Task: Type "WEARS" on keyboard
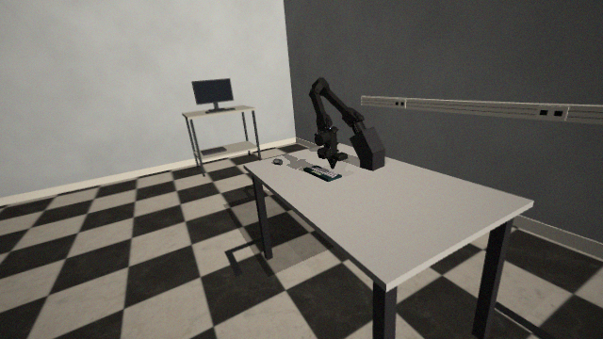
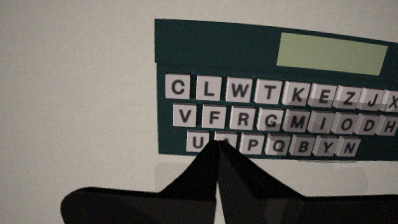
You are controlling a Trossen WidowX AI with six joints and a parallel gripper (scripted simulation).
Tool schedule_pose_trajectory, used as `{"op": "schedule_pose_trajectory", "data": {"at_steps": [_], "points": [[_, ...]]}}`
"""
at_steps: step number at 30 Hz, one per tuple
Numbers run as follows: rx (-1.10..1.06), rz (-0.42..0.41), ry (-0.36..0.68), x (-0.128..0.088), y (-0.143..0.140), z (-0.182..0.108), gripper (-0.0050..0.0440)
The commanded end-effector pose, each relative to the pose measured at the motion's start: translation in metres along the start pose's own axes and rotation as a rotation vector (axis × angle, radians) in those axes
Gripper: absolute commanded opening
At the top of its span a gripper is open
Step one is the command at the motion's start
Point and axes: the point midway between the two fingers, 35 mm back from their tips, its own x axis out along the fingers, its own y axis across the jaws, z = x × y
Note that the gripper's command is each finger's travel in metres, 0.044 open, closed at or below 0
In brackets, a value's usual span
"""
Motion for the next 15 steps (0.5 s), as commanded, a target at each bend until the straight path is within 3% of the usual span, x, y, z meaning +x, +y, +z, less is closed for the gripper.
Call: {"op": "schedule_pose_trajectory", "data": {"at_steps": [1,11,15], "points": [[0.01,0.008,-0.022,0.003,0.003,0.01,-0.005],[0.012,0.009,-0.025,0.001,0.0,0.01,-0.005],[0.014,0.008,-0.029,0.0,-0.034,0.011,-0.005]]}}
